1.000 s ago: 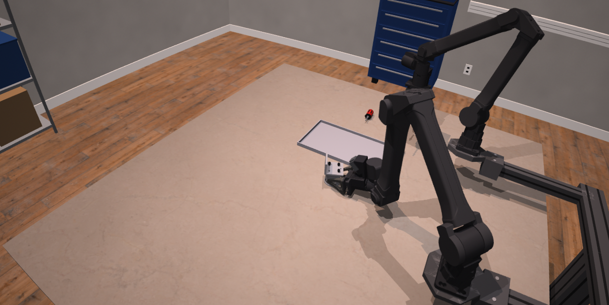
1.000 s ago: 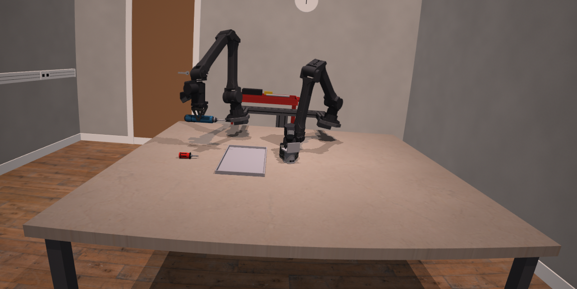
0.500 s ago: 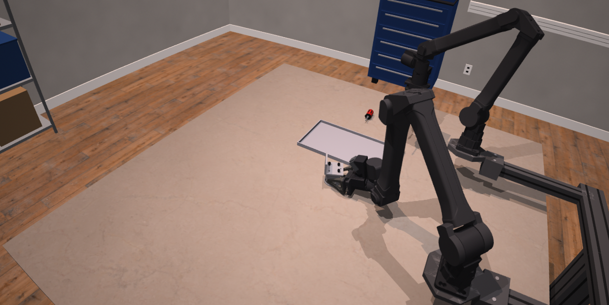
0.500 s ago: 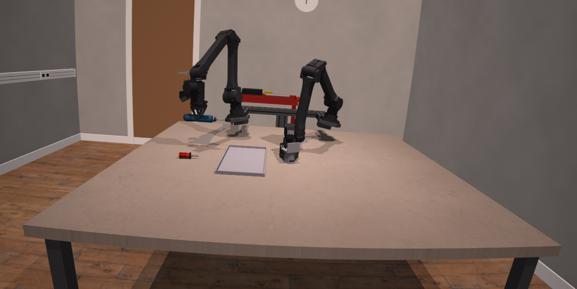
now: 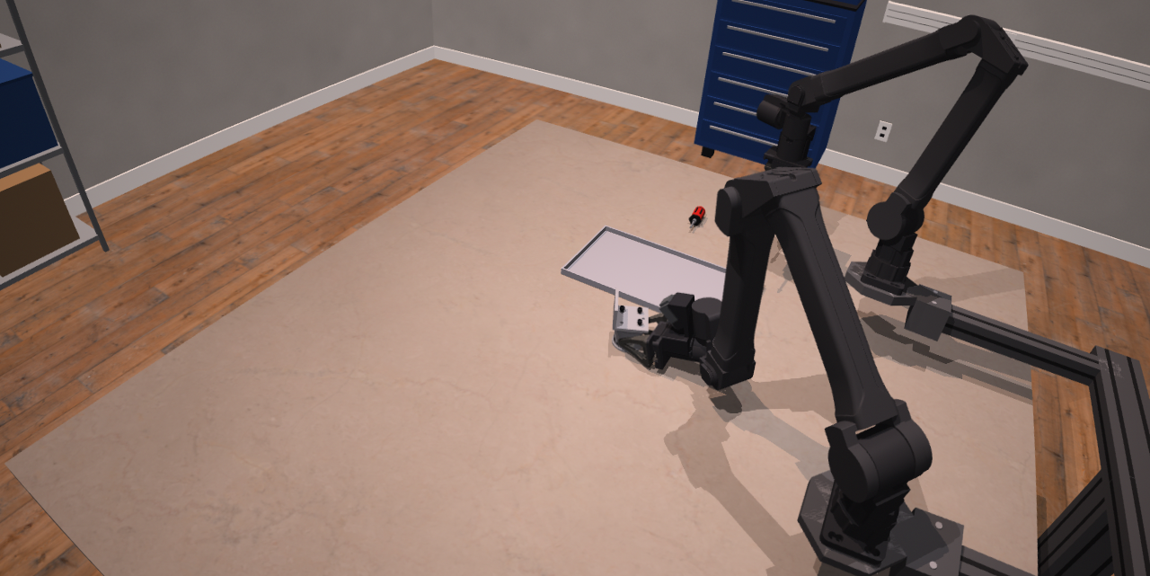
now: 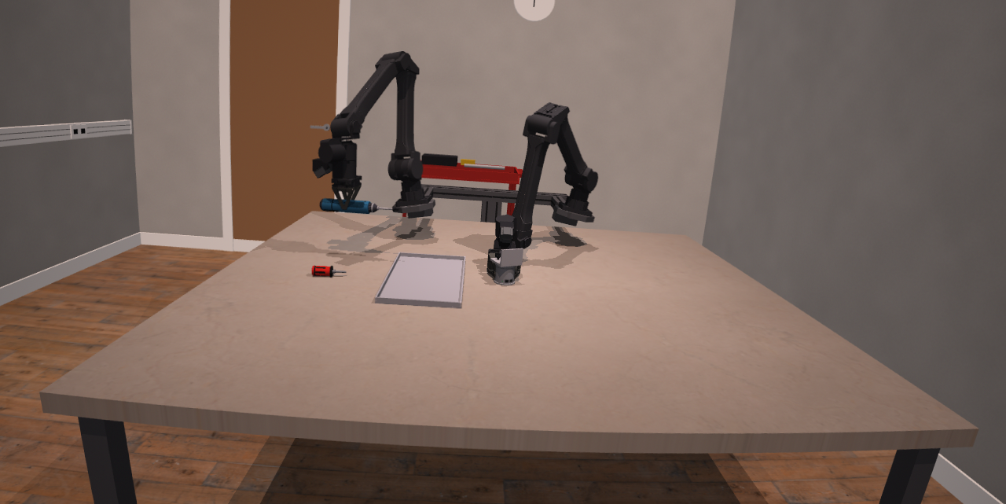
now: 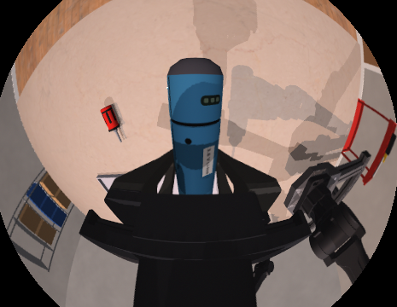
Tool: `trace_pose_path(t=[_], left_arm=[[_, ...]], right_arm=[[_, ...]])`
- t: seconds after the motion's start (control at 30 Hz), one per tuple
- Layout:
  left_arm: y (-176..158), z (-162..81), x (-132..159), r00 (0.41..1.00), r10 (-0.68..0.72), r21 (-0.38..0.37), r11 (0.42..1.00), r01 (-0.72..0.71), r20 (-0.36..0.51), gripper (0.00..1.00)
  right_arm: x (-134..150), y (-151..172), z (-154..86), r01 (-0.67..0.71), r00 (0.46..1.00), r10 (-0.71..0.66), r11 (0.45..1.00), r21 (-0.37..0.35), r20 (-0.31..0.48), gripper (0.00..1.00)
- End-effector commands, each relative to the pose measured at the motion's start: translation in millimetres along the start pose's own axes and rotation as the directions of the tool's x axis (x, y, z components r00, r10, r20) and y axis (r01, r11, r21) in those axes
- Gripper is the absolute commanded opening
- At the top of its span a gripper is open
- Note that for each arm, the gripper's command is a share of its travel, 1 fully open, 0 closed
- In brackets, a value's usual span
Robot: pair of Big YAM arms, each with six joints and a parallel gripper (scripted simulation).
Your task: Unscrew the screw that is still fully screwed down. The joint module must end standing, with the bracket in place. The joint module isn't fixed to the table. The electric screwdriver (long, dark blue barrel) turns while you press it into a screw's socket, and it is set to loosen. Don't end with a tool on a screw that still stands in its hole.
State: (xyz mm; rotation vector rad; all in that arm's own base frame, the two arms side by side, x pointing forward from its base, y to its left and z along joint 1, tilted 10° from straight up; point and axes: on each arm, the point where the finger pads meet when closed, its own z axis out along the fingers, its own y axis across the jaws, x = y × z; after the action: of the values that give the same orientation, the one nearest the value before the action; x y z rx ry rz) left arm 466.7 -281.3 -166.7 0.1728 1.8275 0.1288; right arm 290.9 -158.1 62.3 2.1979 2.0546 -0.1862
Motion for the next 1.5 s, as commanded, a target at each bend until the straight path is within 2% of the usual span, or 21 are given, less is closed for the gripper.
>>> trace_pose_path(t=[0.0,0.17,0.23,0.3,0.33,0.4,0.5,0.57,0.6,0.83,0.9,0.97,1.07,1.13,1.3,1.37,1.47], left_arm=[[-3,3,-6,1.000,-0.008,0.002,1.000,0.008,0.014,0.59],[-3,3,-6,1.000,-0.008,0.002,1.000,0.008,0.014,0.59],[-3,3,-6,1.000,-0.008,0.002,1.000,0.008,0.014,0.59],[-3,3,-6,1.000,-0.008,0.002,1.000,0.008,0.014,0.59],[-3,3,-6,1.000,-0.008,0.002,1.000,0.008,0.014,0.59],[-3,3,-6,1.000,-0.008,0.002,1.000,0.008,0.014,0.59],[-3,3,-6,1.000,-0.008,0.002,1.000,0.008,0.014,0.59],[-3,3,-6,1.000,-0.008,0.002,1.000,0.008,0.014,0.59],[-3,3,-6,1.000,-0.008,0.002,1.000,0.008,0.014,0.59],[-3,3,-6,1.000,-0.008,0.002,1.000,0.008,0.014,0.59],[-3,3,-6,1.000,-0.008,0.002,1.000,0.008,0.014,0.59],[-3,3,-6,1.000,-0.008,0.002,1.000,0.008,0.014,0.59],[-3,3,-6,1.000,-0.008,0.002,1.000,0.008,0.014,0.59],[-3,3,-6,1.000,-0.008,0.002,1.000,0.008,0.014,0.59],[-3,3,-6,1.000,-0.008,0.002,1.000,0.008,0.014,0.59],[-3,3,-6,1.000,-0.008,0.002,1.000,0.008,0.014,0.59],[-3,3,-6,1.000,-0.008,0.002,1.000,0.008,0.014,0.59]], right_arm=[[-14,34,-16,-0.018,1.000,0.020,0.997,-0.072,0.024,0.42],[-18,31,-5,-0.013,1.000,0.015,0.997,-0.070,0.025,0.42],[-8,16,6,-0.002,1.000,0.003,0.999,-0.049,0.017,0.42],[-8,16,15,-0.002,1.000,0.003,0.999,-0.037,0.012,0.42],[-11,20,15,-0.007,1.000,0.008,0.999,-0.042,0.015,0.42],[-16,32,-1,-0.008,0.999,0.011,0.996,-0.090,0.032,0.42],[-15,32,-1,-0.005,0.999,0.008,0.996,-0.091,0.032,0.42],[-7,11,23,-0.005,1.000,0.005,1.000,-0.030,0.010,0.42],[-7,10,28,-0.006,1.000,0.006,1.000,-0.022,0.007,0.42],[-14,22,28,-0.013,1.000,0.014,0.998,-0.066,0.024,0.42],[-12,21,41,-0.007,1.000,0.007,0.999,-0.044,0.014,0.42],[-10,26,31,0.003,1.000,-0.001,0.997,-0.071,0.024,0.42],[-10,27,29,0.004,1.000,-0.002,0.997,-0.076,0.026,0.42],[-4,11,51,0.003,1.000,-0.003,1.000,-0.023,0.006,0.42],[-8,16,57,-0.002,1.000,0.002,0.999,-0.036,0.011,0.42],[-11,21,52,-0.004,1.000,0.005,0.998,-0.064,0.022,0.42],[-11,18,68,-0.008,1.000,0.009,0.999,-0.038,0.012,0.42]])
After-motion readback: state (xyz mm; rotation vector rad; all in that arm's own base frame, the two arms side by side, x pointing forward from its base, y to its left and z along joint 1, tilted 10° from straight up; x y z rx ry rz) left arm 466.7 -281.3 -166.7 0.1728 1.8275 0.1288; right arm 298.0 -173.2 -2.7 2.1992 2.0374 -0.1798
